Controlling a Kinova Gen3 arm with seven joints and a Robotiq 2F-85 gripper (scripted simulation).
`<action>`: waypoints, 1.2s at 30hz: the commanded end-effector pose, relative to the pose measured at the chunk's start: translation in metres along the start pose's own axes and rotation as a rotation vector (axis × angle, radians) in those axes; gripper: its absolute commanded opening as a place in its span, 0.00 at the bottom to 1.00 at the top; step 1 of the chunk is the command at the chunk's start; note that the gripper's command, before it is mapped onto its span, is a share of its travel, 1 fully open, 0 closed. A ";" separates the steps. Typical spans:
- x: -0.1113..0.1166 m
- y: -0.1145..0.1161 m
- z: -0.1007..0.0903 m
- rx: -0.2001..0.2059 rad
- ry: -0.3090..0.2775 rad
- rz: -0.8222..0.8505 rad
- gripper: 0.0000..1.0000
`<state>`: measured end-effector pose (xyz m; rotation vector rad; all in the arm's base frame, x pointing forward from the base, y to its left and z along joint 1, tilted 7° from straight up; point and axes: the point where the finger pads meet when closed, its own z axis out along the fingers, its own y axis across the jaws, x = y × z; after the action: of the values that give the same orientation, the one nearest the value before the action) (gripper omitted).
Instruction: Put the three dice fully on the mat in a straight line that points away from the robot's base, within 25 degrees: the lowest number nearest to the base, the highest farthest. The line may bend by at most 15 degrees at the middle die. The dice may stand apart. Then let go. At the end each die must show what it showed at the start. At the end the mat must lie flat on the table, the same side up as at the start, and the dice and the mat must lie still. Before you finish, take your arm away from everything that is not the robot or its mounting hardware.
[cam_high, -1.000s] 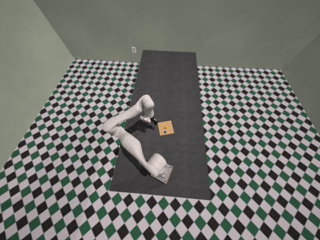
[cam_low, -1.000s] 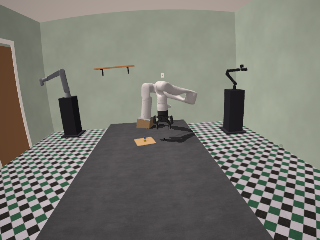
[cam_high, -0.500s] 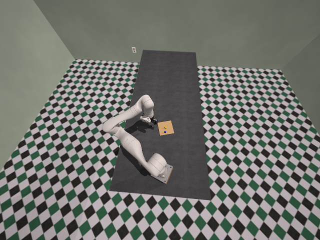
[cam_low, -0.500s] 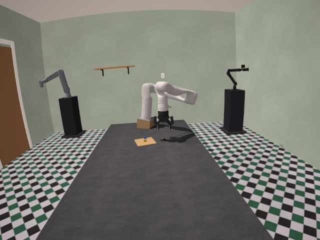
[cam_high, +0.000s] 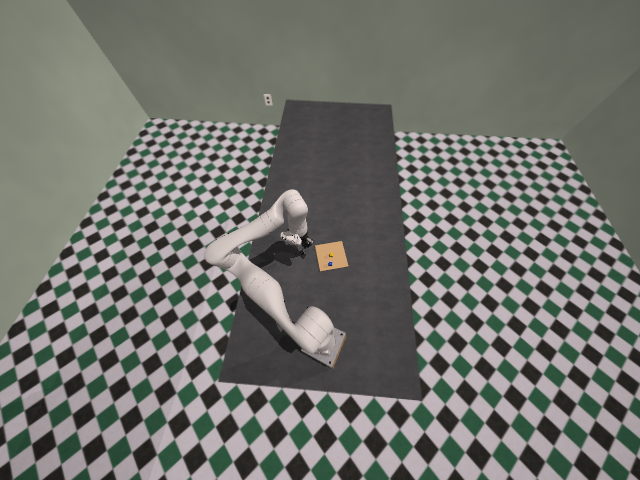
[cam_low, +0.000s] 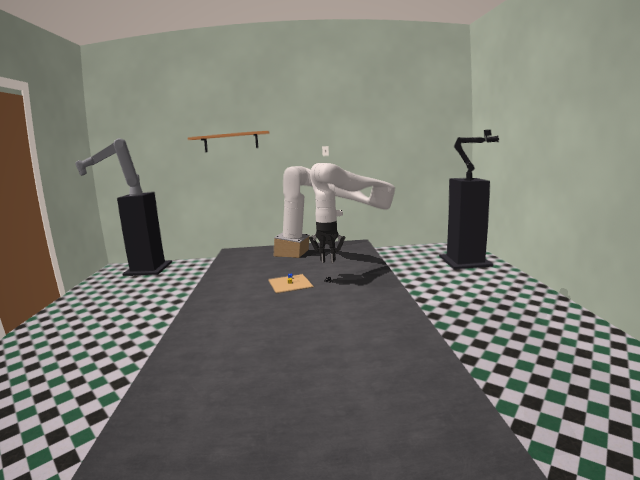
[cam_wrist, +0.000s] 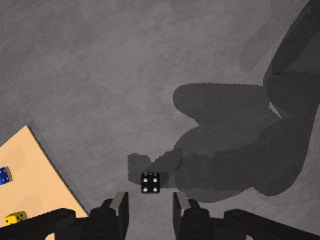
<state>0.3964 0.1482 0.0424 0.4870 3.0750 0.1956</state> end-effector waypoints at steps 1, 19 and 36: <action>0.000 0.000 -0.001 -0.001 -0.001 0.000 0.31; 0.000 0.000 -0.001 -0.001 -0.001 0.000 0.31; 0.000 0.000 0.007 -0.001 -0.001 0.000 0.31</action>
<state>0.3972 0.1491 0.0372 0.4865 3.0732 0.1992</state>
